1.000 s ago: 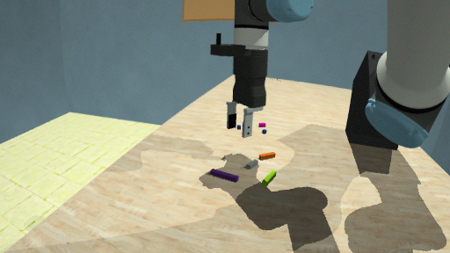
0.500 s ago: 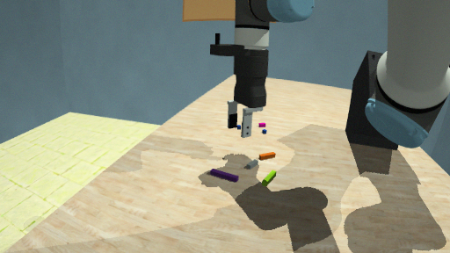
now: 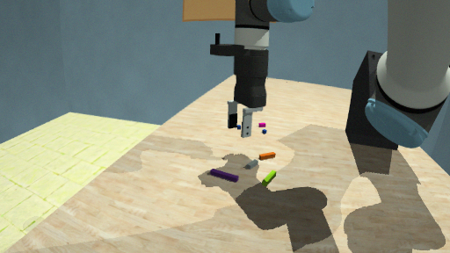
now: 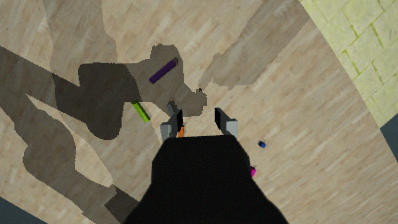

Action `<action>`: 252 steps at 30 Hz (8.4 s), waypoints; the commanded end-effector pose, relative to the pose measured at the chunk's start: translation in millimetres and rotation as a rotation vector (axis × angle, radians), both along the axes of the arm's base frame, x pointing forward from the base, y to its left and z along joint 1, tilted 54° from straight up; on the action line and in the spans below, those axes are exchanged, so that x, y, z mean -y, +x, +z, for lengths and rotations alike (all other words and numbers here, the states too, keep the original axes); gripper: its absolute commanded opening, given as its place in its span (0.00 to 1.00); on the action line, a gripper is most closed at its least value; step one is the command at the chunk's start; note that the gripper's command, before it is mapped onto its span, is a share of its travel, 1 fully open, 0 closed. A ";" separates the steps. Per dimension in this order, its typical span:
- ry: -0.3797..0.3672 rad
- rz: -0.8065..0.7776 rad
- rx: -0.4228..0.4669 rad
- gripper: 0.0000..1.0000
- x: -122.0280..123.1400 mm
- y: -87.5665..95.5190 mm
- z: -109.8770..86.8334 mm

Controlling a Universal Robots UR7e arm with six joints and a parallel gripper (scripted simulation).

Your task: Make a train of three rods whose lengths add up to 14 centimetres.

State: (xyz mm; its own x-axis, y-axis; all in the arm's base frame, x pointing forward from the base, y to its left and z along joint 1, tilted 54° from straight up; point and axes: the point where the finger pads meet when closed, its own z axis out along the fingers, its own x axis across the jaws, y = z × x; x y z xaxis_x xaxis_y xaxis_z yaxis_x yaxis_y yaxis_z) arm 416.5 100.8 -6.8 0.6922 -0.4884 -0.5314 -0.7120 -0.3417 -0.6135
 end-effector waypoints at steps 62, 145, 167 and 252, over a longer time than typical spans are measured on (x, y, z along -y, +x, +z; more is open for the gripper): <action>0.000 -0.001 0.001 1.00 0.4 0.3 0.1; -0.198 0.970 1.333 1.00 -26.6 -32.2 29.5; -0.261 1.281 1.760 1.00 -28.4 -37.4 30.2; -0.280 1.377 1.891 1.00 -28.6 -37.8 30.1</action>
State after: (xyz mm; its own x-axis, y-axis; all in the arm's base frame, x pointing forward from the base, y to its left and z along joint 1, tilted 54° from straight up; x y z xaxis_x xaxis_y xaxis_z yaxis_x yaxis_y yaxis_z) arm 378.4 129.7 23.2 0.0145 0.5874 0.8092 0.9929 -0.1041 0.0577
